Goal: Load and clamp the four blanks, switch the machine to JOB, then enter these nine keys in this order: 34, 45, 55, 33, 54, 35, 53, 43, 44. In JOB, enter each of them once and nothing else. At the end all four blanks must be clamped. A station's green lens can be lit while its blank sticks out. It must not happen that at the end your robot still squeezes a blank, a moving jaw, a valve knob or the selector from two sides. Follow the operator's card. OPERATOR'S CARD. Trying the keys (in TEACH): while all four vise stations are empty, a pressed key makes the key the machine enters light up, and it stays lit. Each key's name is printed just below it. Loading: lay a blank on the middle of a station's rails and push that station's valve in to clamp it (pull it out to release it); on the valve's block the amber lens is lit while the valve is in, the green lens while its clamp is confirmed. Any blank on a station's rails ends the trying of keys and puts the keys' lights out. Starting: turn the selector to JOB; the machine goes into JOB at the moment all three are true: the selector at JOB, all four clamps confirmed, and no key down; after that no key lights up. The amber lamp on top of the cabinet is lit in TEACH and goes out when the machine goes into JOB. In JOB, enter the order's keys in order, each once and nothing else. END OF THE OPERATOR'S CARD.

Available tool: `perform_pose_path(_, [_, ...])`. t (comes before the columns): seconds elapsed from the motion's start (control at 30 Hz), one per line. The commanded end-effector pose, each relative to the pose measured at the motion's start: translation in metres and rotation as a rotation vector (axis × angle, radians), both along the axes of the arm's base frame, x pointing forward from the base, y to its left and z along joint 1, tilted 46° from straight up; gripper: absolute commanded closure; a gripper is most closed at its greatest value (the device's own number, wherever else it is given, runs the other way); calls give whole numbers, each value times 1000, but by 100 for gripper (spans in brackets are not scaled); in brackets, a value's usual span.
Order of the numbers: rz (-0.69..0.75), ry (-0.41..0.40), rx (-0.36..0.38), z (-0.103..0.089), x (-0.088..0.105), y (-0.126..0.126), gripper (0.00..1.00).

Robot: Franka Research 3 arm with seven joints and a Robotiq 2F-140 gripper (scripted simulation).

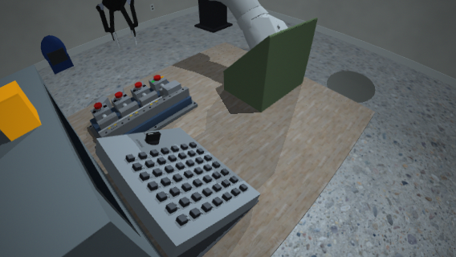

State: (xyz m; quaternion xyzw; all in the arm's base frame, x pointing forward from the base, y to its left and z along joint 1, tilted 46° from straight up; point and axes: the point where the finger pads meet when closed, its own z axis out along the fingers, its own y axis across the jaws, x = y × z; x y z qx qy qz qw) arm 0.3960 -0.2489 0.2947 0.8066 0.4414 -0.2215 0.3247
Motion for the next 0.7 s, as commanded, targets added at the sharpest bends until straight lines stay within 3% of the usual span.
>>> perform_pose_path(0.0, [25,28,6,-1,0,-2,60])
perform_pose_path(0.47, [25,28,6,-31,-3,-32,60])
perform_pose_path(0.67, [25,28,6,-56,-6,-58,60])
